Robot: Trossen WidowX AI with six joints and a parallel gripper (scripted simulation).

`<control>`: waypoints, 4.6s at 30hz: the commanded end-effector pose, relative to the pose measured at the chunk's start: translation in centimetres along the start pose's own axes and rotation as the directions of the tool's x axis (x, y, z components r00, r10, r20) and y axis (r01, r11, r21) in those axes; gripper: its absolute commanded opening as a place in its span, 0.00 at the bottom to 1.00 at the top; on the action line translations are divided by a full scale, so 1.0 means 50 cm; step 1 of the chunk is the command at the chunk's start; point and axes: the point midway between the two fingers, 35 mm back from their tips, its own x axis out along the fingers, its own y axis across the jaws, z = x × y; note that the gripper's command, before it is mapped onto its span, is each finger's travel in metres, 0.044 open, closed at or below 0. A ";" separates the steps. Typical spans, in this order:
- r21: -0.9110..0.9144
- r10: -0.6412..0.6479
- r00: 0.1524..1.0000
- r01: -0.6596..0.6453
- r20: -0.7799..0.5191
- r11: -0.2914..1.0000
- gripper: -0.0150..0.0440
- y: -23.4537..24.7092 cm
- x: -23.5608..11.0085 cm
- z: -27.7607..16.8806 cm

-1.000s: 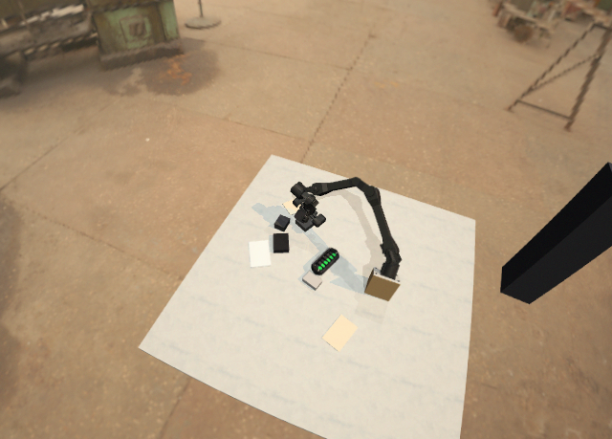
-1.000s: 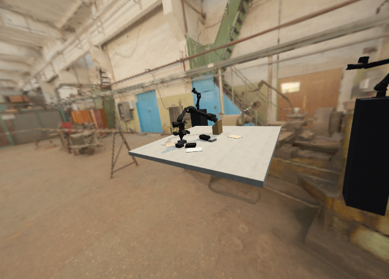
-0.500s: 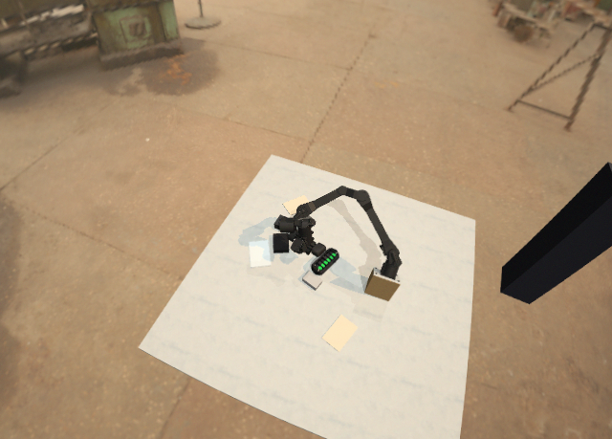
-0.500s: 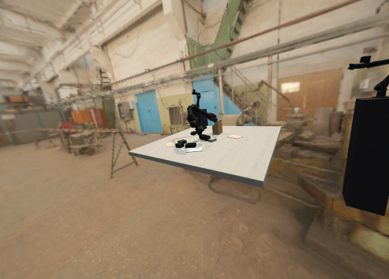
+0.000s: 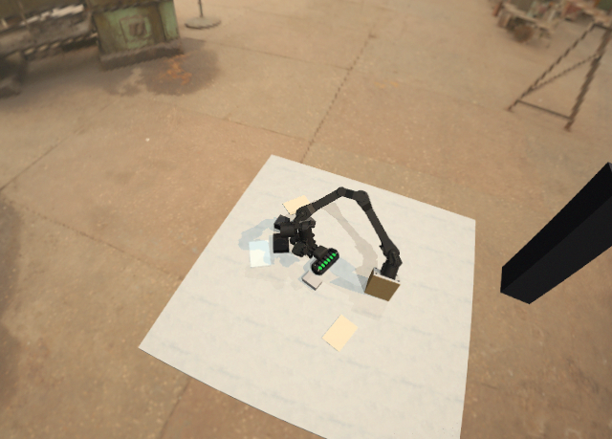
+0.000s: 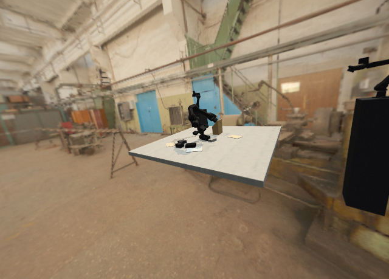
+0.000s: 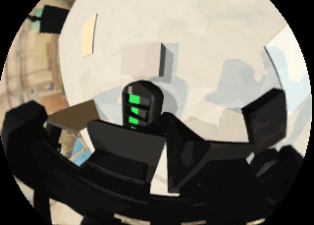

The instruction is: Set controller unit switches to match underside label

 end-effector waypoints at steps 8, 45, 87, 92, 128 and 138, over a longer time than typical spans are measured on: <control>-0.012 -0.109 0.994 0.110 0.017 0.994 0.25 0.025 -0.001 -0.029; -0.005 -0.548 0.836 0.548 -0.001 0.836 0.25 0.236 0.071 -0.196; -0.006 -0.065 0.998 0.065 0.022 0.998 0.25 0.020 0.000 -0.017; 0.003 0.004 1.000 -0.004 0.003 1.000 0.25 0.006 0.001 0.000; 0.018 -0.347 0.937 0.346 0.041 0.938 0.25 0.111 0.020 -0.099; 0.001 -0.483 0.876 0.483 0.019 0.876 0.25 0.189 0.048 -0.162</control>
